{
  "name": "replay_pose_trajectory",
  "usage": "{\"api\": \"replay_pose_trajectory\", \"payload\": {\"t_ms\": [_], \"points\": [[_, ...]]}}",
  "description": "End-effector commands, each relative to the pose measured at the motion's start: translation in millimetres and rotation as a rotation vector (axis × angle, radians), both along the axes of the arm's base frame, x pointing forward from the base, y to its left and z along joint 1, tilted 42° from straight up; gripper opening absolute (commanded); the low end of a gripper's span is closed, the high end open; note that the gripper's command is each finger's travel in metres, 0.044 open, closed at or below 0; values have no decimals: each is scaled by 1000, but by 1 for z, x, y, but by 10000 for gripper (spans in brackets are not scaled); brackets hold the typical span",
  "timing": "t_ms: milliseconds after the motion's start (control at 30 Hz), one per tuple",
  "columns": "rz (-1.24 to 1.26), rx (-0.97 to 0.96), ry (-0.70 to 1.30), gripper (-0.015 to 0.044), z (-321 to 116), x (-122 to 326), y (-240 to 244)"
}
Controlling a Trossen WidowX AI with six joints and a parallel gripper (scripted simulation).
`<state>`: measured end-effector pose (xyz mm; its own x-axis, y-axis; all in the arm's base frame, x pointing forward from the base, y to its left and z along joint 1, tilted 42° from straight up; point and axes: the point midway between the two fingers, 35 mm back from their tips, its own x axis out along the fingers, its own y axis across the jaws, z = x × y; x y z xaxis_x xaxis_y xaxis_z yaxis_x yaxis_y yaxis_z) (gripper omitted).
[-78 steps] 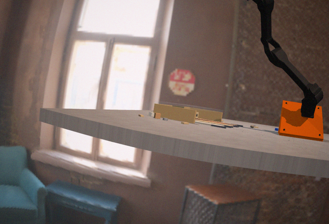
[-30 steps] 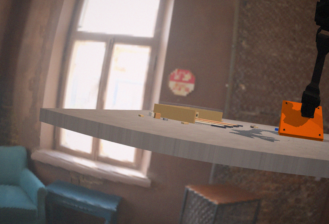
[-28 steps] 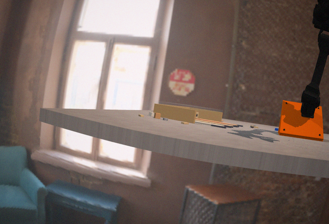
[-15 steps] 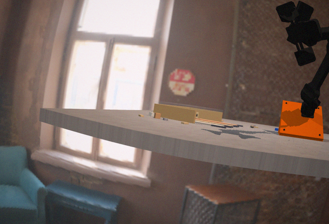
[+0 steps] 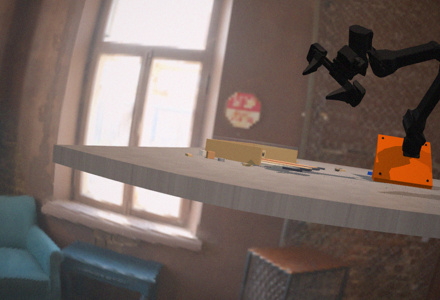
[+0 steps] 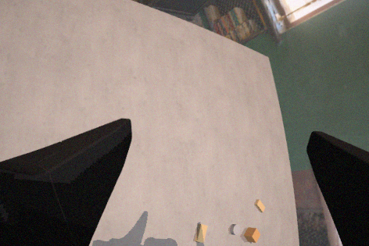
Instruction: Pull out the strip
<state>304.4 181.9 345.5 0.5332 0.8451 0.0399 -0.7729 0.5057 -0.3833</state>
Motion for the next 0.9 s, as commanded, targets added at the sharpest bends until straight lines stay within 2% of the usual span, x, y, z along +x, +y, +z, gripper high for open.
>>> {"api": "replay_pose_trajectory", "payload": {"t_ms": [0,267,567,867], "points": [[-93,34,188,400,-42,25,-34],[-348,206,616,400,-139,52,-130],[-648,594,1075,400,-243,18,-232],[-669,632,1107,400,-250,13,-238]]}}
